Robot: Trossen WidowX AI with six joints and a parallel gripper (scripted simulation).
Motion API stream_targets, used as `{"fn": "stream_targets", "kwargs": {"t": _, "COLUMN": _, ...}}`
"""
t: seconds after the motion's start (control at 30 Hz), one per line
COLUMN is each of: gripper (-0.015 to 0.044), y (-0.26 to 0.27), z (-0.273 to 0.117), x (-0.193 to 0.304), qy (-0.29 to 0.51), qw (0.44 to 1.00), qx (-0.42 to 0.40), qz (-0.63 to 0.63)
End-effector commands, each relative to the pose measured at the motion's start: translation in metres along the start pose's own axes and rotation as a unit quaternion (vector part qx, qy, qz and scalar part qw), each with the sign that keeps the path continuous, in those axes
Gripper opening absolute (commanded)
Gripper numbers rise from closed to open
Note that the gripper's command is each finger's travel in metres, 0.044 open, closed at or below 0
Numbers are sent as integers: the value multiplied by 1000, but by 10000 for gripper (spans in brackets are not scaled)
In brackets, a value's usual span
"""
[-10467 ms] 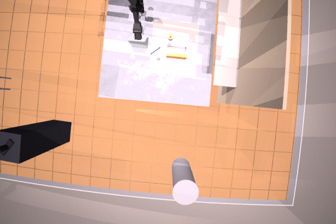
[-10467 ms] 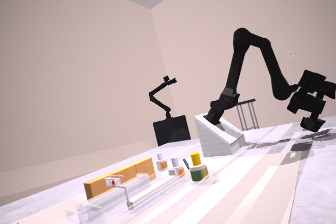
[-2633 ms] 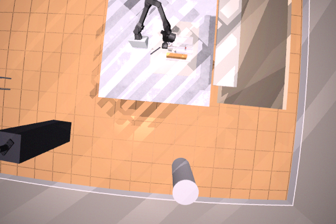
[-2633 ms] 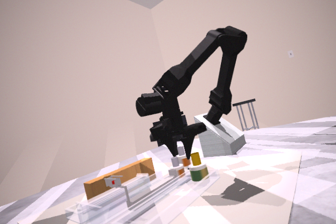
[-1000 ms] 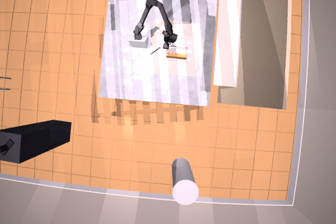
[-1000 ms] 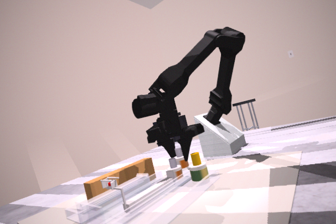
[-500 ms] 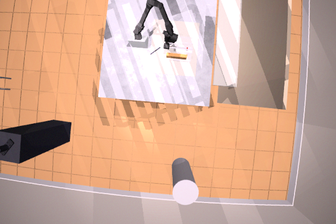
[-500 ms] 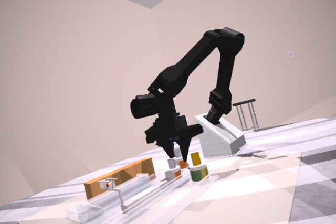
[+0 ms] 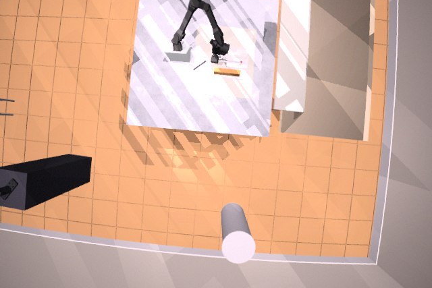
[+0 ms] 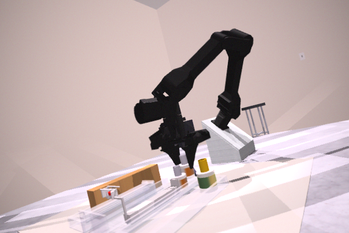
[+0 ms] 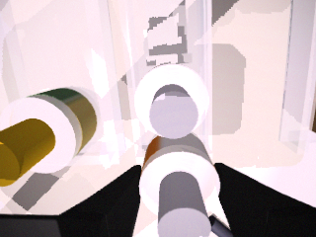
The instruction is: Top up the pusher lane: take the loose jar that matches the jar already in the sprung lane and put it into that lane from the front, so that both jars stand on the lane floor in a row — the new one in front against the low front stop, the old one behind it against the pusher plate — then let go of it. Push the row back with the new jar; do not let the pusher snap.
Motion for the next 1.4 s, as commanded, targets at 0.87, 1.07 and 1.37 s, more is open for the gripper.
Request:
{"fn": "stream_targets", "kwargs": {"t": 0.87, "gripper": 0, "y": 1, "z": -7, "x": -21, "qy": -12, "qw": 1000, "qx": 1, "qz": -9}}
{"fn": "stream_targets", "kwargs": {"t": 1.07, "gripper": 0, "y": 1, "z": -8, "x": -23, "qy": -12, "qw": 1000, "qx": 1, "qz": -9}}
{"fn": "stream_targets", "kwargs": {"t": 1.37, "gripper": 0, "y": 1, "z": -7, "x": -26, "qy": -12, "qw": 1000, "qx": 1, "qz": -9}}
Point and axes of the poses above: the point midway between the two fingers, 35 mm back from their tips, its own z axis out along the fingers, its own y axis across the jaws, x = y × z, the point moved 4 cm from there along -z, back along the fingers, and after that the axes turned 8 degrees about -z, right-handed, at the moved point
